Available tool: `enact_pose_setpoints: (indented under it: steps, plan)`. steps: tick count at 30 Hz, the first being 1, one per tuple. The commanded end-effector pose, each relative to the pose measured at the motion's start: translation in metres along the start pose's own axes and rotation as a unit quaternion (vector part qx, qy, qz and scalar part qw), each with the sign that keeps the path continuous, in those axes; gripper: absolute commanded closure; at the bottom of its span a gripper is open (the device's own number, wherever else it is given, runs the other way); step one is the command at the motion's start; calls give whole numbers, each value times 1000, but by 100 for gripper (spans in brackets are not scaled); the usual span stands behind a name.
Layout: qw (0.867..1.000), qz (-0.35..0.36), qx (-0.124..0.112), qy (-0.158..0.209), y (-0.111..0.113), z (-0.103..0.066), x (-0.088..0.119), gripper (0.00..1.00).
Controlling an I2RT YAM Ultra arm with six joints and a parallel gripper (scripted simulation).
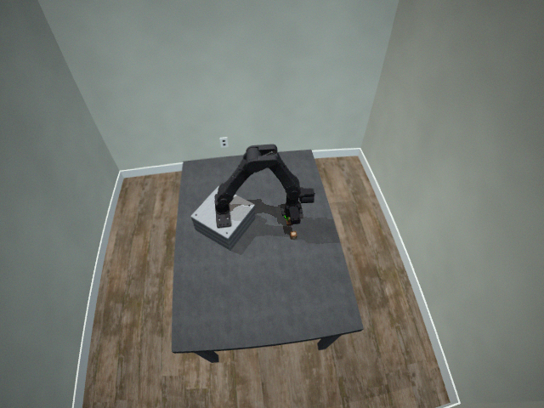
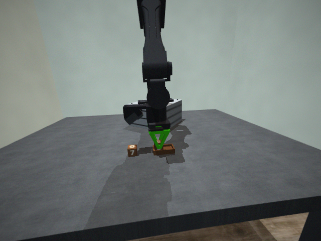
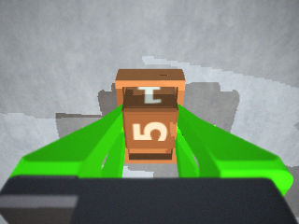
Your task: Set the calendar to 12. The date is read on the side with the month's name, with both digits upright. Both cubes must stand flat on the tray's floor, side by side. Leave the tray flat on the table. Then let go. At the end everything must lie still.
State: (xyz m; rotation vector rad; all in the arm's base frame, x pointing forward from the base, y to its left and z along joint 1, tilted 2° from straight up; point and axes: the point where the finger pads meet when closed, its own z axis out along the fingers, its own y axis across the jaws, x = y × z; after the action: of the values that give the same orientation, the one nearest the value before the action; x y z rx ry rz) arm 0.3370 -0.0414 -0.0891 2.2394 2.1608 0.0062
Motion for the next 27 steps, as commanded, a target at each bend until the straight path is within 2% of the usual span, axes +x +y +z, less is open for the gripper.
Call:
enact_pose_setpoints:
  steps: [1, 21, 22, 27]
  plan:
    - [1000, 0, -5, -1, 3, -2, -1, 74]
    - [1000, 0, -5, -1, 3, -2, -1, 74]
    - [1000, 0, -5, -1, 3, -2, -1, 71]
    - [1000, 0, -5, -1, 3, -2, -1, 67]
